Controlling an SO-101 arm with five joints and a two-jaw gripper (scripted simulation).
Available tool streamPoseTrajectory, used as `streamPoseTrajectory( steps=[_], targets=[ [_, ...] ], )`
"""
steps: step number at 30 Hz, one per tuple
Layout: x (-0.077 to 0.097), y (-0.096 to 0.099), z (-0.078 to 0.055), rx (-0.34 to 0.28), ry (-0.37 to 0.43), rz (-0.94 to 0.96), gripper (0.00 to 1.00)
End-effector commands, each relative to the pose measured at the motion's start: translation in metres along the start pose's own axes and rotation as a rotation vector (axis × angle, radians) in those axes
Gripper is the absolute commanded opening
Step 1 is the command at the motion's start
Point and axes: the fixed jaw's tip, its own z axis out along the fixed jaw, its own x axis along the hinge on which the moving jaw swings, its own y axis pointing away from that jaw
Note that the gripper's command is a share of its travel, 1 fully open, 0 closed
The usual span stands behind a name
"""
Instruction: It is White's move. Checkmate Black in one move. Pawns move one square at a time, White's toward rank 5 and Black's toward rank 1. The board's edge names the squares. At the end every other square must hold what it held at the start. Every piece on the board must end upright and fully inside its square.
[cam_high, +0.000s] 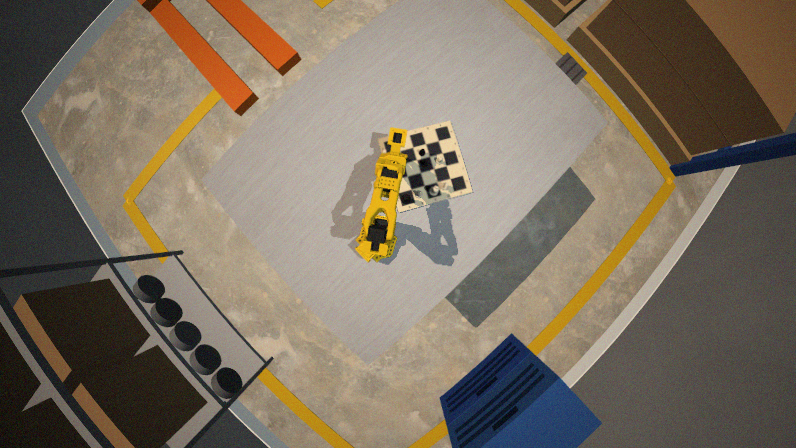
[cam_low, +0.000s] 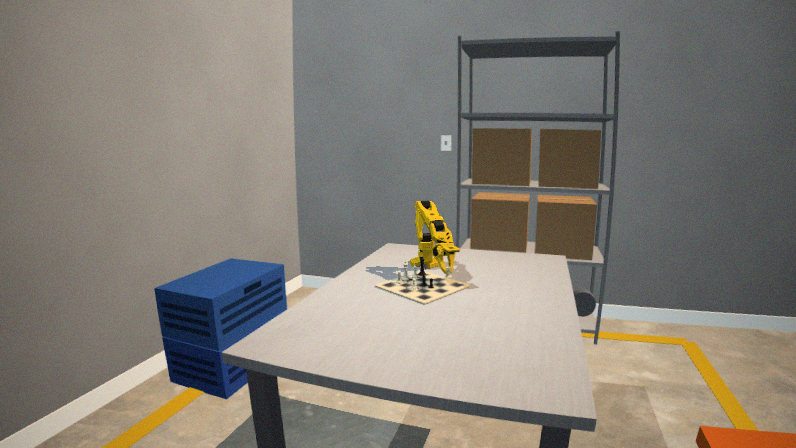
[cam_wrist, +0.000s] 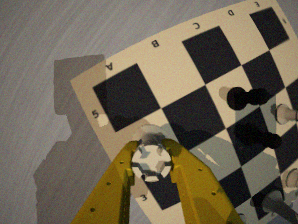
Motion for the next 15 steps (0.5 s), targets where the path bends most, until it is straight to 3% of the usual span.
streamPoseTrajectory(
  steps=[1,15],
  targets=[
    [0.008,0.002,0.004,-0.007,0.029,-0.012,0.0],
    [0.018,0.002,0.009,-0.006,0.03,-0.011,0.0]
  ],
)
